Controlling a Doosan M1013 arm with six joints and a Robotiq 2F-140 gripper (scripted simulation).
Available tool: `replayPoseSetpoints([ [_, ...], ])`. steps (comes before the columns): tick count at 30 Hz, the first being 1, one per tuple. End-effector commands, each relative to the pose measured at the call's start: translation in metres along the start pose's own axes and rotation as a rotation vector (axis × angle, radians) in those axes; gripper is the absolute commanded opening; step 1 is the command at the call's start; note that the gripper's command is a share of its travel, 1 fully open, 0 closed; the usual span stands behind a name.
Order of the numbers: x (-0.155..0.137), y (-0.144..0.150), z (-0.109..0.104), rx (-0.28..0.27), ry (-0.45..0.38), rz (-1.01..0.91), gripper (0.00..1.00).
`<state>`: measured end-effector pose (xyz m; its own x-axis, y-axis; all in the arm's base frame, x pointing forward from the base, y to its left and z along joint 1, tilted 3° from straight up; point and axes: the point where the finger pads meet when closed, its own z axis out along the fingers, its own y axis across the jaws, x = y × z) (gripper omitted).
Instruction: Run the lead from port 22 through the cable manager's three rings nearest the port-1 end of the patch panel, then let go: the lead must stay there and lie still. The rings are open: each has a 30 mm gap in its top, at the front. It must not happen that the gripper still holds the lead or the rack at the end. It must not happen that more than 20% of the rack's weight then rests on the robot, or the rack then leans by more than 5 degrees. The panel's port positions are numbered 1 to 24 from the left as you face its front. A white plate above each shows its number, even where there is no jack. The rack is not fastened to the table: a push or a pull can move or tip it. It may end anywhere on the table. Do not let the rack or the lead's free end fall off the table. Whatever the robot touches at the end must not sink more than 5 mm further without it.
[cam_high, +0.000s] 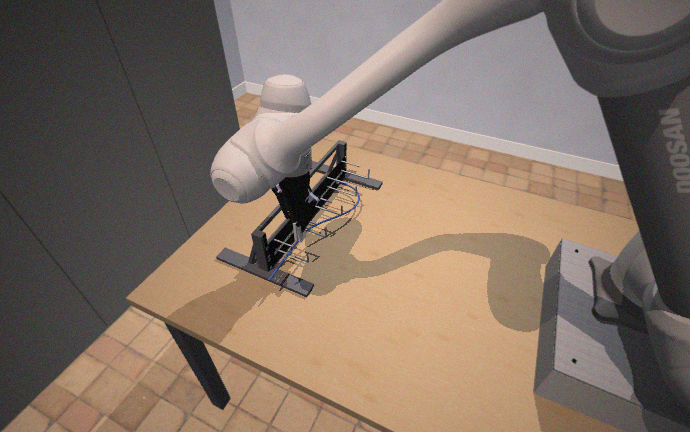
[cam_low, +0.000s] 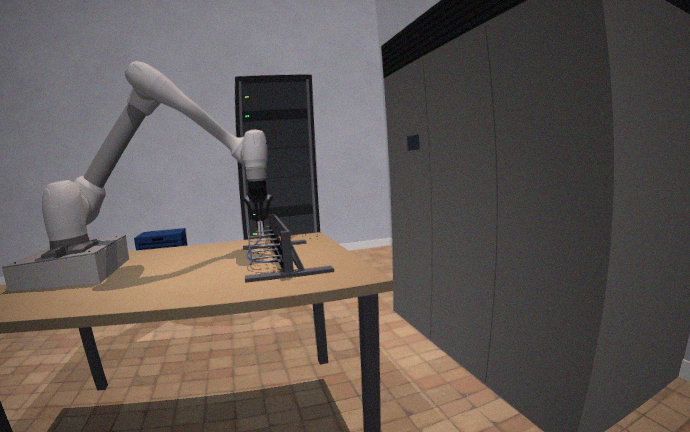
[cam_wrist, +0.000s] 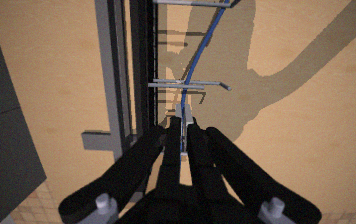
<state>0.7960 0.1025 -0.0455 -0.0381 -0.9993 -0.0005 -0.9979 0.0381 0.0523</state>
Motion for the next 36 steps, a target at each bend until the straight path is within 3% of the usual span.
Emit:
replayPoseSetpoints([
  [1, 0.0000, -0.0001, -0.0003, 0.000, 0.000, 0.000, 0.00],
  [2, 0.0000, -0.0001, -0.0003, 0.000, 0.000, 0.000, 0.20],
  [36, 0.0000, -0.0001, -0.0003, 0.000, 0.000, 0.000, 0.20],
])
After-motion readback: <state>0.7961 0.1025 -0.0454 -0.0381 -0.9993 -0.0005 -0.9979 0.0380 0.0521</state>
